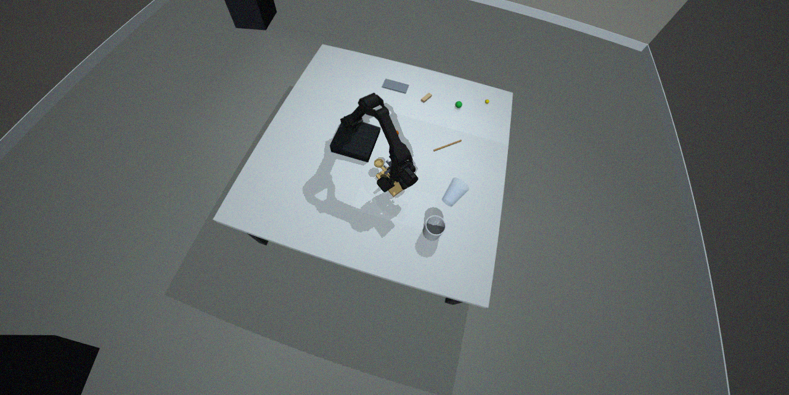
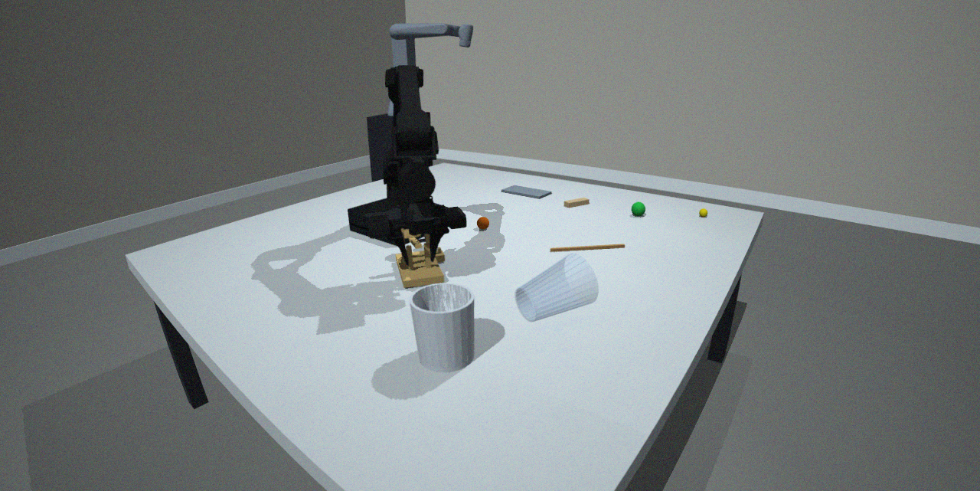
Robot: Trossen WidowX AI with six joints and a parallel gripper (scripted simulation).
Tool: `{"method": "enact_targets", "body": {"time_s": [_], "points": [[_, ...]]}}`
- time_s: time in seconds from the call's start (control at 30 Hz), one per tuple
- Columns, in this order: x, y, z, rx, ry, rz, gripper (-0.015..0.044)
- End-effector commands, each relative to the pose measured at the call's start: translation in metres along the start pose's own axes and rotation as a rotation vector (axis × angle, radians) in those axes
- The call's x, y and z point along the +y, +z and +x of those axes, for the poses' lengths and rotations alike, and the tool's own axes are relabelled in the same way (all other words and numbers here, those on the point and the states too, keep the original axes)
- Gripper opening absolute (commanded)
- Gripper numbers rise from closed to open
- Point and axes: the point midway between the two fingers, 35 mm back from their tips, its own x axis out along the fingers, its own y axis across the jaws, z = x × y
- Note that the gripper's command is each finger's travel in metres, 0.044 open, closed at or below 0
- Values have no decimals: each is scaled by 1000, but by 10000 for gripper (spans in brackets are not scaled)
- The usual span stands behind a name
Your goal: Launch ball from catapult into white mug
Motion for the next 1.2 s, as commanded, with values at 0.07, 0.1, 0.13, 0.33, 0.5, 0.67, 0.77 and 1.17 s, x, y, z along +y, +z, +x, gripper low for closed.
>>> {"method": "enact_targets", "body": {"time_s": [0.07,0.1,0.13,0.33,0.5,0.67,0.77,1.17], "points": [[0,0,-1,-1,0,0,79],[0,0,-1,-1,0,0,105],[0,0,-1,-1,0,0,131],[0,0,-1,-1,0,0,289],[0,4,-25,-2,0,0,420],[0,1,-98,-3,0,0,440],[-1,5,-92,-17,-2,4,440],[11,-1,-125,-23,-2,-12,388]]}}
